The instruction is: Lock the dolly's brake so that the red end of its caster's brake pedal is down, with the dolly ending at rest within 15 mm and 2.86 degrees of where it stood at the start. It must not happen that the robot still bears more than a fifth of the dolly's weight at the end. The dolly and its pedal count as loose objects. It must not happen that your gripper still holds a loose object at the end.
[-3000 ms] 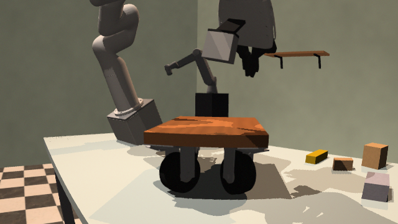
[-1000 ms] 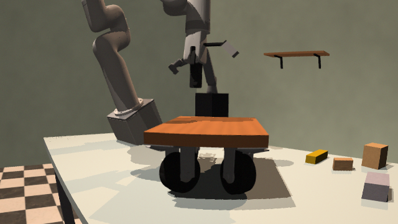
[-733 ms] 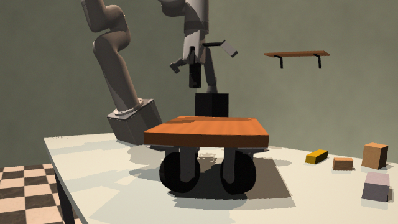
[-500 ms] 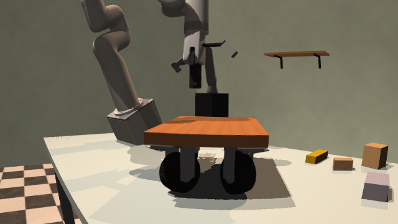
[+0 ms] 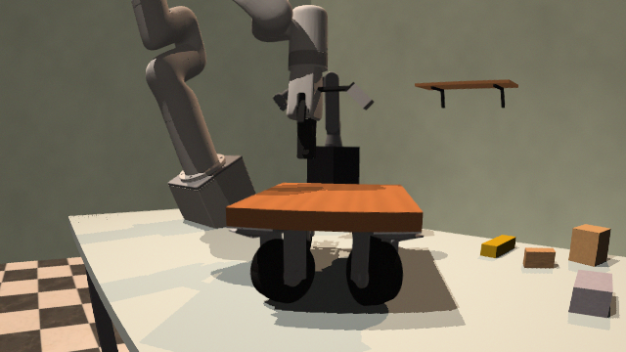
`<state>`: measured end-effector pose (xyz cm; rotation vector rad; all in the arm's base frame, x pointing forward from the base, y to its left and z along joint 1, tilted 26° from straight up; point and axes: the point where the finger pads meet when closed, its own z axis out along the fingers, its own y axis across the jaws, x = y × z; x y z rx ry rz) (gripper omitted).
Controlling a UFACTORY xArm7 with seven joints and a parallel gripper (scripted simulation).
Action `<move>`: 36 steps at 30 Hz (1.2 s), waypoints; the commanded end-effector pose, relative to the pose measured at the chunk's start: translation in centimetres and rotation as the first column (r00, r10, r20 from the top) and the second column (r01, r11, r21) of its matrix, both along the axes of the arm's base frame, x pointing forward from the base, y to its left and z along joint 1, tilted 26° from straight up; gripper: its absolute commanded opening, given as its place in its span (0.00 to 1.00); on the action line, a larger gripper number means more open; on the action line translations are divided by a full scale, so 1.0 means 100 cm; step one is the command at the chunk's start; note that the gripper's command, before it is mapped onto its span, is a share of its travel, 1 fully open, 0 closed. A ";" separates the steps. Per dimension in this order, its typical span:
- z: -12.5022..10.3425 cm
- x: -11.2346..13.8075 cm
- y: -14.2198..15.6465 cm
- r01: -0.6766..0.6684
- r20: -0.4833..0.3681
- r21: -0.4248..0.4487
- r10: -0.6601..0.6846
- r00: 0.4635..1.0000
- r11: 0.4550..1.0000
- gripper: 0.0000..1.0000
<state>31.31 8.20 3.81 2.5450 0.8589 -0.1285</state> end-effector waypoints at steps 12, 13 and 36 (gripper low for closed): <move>0.000 0.001 0.001 -0.002 0.003 0.001 0.002 1.000 1.000 0.00; 0.000 0.001 0.001 -0.002 0.003 0.001 0.002 1.000 1.000 0.00; -0.002 0.001 0.000 -0.001 0.003 0.001 0.001 1.000 1.000 0.00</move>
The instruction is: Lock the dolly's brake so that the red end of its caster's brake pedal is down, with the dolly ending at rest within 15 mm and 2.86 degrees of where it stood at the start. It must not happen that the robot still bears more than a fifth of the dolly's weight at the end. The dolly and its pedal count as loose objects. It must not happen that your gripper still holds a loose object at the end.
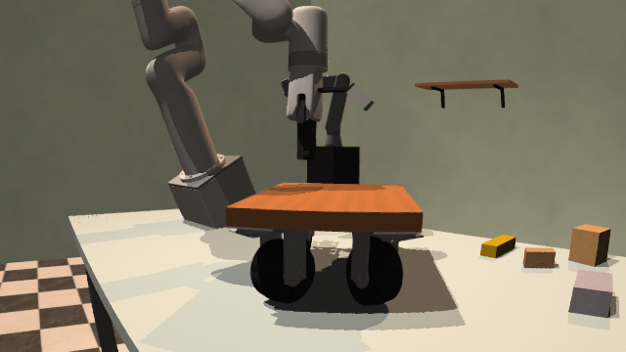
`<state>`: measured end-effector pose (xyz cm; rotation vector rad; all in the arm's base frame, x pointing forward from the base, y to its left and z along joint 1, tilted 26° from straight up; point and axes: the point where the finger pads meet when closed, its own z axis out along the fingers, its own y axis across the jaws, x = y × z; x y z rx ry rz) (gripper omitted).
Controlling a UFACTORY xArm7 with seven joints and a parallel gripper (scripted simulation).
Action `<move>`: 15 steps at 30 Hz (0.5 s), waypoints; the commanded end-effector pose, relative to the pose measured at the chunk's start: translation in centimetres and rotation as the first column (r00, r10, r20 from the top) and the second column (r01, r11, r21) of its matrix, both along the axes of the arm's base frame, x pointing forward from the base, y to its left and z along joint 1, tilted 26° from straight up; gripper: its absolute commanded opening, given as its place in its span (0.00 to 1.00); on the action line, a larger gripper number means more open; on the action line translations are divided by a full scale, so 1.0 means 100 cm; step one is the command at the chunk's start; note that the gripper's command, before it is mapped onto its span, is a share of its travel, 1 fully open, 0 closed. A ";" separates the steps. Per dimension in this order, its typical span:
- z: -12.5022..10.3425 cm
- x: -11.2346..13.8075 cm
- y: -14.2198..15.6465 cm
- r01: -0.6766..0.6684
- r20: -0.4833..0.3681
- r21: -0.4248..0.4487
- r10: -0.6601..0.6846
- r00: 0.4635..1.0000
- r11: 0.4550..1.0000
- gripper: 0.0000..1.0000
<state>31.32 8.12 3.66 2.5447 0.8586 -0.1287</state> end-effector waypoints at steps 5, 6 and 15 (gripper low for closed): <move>-0.006 0.001 -0.002 -0.002 0.003 0.002 0.002 1.000 1.000 0.00; -0.007 0.002 -0.003 -0.002 0.003 0.002 0.002 1.000 1.000 0.00; -0.019 0.002 -0.008 -0.002 0.003 0.002 0.002 1.000 1.000 0.00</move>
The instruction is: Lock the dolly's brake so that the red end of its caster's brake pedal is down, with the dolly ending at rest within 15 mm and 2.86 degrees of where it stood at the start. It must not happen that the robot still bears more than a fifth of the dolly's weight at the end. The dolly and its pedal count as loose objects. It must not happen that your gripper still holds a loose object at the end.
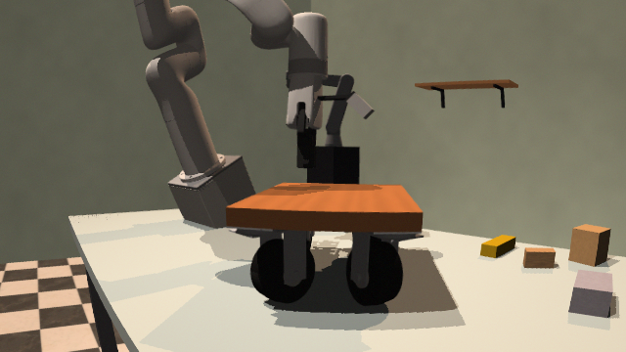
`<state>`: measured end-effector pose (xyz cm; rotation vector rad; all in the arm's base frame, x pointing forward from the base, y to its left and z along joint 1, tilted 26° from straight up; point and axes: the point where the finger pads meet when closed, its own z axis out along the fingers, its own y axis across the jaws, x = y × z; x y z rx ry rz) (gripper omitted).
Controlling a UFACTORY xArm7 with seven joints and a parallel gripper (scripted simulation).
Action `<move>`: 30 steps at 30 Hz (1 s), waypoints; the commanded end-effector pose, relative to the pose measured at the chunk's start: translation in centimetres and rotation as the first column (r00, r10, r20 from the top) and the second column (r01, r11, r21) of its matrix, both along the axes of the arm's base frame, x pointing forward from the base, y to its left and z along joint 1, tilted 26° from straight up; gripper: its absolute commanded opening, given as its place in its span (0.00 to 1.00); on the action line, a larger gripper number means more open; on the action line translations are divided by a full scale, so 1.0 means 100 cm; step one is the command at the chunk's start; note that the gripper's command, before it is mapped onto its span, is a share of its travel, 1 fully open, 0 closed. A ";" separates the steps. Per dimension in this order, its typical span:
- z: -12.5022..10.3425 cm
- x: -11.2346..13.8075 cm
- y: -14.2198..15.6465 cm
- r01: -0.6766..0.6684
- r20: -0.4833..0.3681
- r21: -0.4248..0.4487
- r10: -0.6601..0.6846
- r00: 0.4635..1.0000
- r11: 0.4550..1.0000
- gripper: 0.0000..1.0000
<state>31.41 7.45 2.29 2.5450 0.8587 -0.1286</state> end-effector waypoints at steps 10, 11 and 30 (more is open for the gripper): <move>-0.025 0.003 -0.011 -0.002 0.003 0.001 0.002 1.000 1.000 0.00; -0.026 0.003 -0.012 -0.002 0.003 0.001 0.002 1.000 1.000 0.00; -0.046 0.004 -0.022 -0.002 0.003 0.001 0.002 1.000 1.000 0.00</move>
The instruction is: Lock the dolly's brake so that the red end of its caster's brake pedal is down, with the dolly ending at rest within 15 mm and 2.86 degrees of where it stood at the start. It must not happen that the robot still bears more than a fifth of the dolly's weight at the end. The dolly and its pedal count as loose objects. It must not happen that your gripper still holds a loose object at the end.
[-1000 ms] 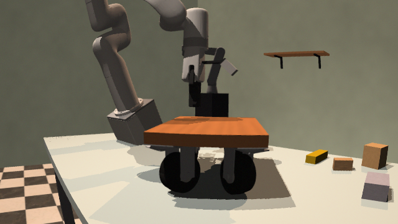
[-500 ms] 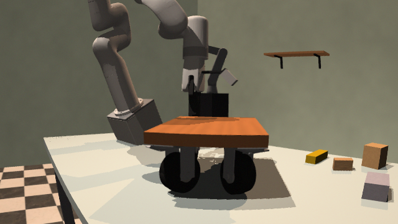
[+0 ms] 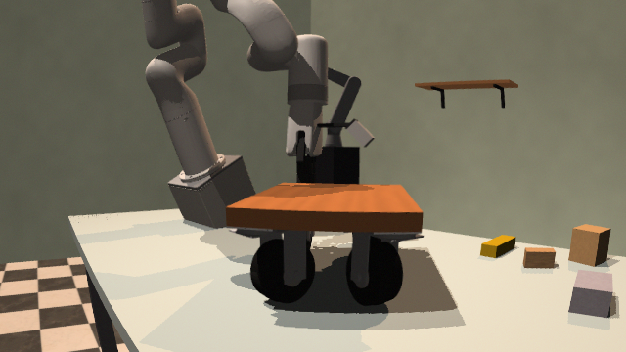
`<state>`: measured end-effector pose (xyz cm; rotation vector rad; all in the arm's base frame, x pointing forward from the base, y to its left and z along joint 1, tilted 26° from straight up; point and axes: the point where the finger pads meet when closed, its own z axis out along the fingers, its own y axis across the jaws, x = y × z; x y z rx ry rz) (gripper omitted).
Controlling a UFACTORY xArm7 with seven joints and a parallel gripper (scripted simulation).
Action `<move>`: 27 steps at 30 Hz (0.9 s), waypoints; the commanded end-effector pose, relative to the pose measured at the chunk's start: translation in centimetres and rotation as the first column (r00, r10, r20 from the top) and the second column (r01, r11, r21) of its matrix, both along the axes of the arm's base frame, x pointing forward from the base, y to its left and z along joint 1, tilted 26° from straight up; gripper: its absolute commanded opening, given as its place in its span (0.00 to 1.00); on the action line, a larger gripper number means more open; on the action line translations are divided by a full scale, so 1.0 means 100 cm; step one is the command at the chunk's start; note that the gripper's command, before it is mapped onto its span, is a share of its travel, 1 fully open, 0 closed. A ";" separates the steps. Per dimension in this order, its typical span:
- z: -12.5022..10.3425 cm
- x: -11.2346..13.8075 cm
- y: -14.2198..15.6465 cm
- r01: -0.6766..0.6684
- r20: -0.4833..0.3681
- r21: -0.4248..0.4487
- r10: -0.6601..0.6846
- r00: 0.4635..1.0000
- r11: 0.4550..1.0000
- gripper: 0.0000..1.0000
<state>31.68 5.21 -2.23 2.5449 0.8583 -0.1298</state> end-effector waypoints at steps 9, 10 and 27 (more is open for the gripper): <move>-0.004 0.002 -0.001 -0.002 0.004 0.002 0.002 1.000 1.000 0.00; -0.004 0.002 -0.001 -0.002 0.004 0.002 0.002 1.000 1.000 0.00; -0.004 0.002 -0.001 -0.002 0.004 0.002 0.002 1.000 1.000 0.00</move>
